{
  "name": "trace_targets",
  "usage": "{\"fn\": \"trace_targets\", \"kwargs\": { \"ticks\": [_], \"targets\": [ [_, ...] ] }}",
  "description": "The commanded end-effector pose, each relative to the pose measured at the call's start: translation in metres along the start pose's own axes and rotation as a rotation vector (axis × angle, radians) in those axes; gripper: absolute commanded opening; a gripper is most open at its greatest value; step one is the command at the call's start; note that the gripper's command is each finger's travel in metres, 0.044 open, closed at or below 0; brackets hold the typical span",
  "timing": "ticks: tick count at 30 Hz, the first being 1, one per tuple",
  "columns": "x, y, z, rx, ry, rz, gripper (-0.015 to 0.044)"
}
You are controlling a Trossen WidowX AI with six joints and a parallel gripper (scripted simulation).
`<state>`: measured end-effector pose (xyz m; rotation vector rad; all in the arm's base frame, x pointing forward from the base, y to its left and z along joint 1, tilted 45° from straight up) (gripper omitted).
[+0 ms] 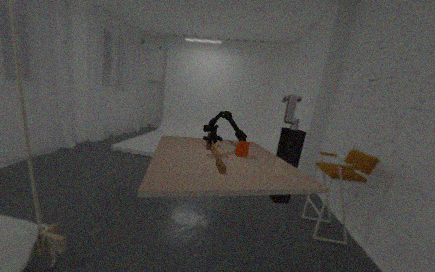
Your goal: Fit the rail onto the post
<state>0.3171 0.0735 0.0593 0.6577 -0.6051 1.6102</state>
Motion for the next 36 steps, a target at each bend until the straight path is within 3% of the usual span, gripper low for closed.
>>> {"fn": "trace_targets", "kwargs": {
  "ticks": [1, 36],
  "targets": [
    [0.005, 0.0, 0.004, 0.0, 0.0, 0.012, 0.0],
    [0.004, -0.001, 0.014, 0.0, 0.0, 0.011, 0.0]
  ]
}}
Point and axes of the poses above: the point midway between the two fingers, 35 mm back from their tips, its own x axis back along the fingers, its own y axis across the jaws, z = x × y, the point moved 8 cm from there along x, back along the fingers, and after that the axes turned 2 degrees about -x, right-handed, at the moved point
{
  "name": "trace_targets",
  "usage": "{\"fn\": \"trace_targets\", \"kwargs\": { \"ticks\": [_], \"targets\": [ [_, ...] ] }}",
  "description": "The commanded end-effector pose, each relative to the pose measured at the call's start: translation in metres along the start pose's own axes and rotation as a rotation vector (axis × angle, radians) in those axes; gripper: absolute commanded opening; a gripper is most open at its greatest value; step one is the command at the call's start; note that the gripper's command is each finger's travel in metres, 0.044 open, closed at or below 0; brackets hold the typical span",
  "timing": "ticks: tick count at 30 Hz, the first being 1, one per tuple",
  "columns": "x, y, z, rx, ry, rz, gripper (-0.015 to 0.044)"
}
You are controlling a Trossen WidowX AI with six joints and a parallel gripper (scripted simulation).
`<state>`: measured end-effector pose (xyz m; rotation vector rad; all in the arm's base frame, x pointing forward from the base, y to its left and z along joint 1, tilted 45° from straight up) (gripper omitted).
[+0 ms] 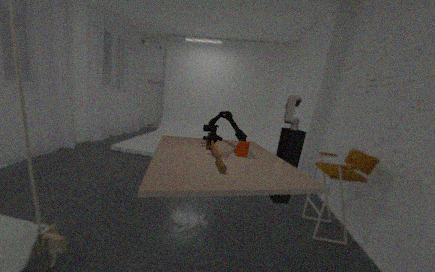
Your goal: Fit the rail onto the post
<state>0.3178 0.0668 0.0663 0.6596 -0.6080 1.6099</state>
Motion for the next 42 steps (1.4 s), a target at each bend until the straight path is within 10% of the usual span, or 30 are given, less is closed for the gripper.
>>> {"fn": "trace_targets", "kwargs": {
  "ticks": [1, 42],
  "targets": [
    [0.0036, -0.0006, 0.0048, 0.001, 0.003, 0.011, 0.0],
    [0.0043, -0.0009, 0.01, 0.001, 0.004, 0.011, 0.0]
  ]
}}
Point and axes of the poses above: the point midway between the two fingers, 35 mm back from their tips, its own x axis back along the fingers, its own y axis across the jaws, z = x × y, the point moved 8 cm from there along x, back along the fingers, and after that the axes turned 2 degrees about -x, right-handed, at the moved point
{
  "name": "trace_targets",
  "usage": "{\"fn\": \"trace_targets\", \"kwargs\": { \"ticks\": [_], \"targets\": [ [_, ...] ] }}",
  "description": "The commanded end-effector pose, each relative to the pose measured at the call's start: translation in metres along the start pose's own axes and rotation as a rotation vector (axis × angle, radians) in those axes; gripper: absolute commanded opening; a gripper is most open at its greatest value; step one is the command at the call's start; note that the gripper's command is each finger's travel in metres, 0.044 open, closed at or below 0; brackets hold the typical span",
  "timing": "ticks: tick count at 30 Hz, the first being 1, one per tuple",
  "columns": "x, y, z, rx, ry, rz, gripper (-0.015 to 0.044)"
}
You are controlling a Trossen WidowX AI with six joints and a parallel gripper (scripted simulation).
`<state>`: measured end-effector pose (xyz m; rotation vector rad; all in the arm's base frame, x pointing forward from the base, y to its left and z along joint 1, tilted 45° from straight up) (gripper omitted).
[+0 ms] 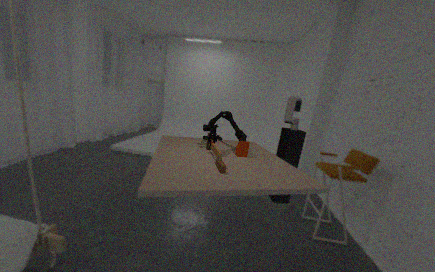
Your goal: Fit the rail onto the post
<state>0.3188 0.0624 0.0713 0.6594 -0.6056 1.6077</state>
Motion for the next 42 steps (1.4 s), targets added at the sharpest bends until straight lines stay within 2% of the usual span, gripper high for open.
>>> {"fn": "trace_targets", "kwargs": {
  "ticks": [1, 10, 27, 33, 37, 42],
  "targets": [
    [0.004, 0.0, 0.004, 0.001, 0.002, 0.014, 0.0],
    [0.003, -0.001, 0.006, 0.001, 0.003, 0.014, 0.0],
    [0.0, 0.0, 0.003, 0.001, 0.001, 0.001, 0.044],
    [0.001, 0.0, 0.002, 0.001, 0.001, 0.002, 0.044],
    [0.028, 0.002, -0.026, 0.001, -0.001, 0.013, 0.044],
    [0.03, 0.003, -0.027, 0.001, 0.0, 0.014, 0.044]
  ]
}}
Point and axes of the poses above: the point midway between the two fingers, 35 mm back from their tips, its own x axis back along the fingers, its own y axis across the jaws, z = x × y, the point moved 8 cm from there along x, back along the fingers, and after that the axes turned 2 degrees about -x, right-handed, at the moved point
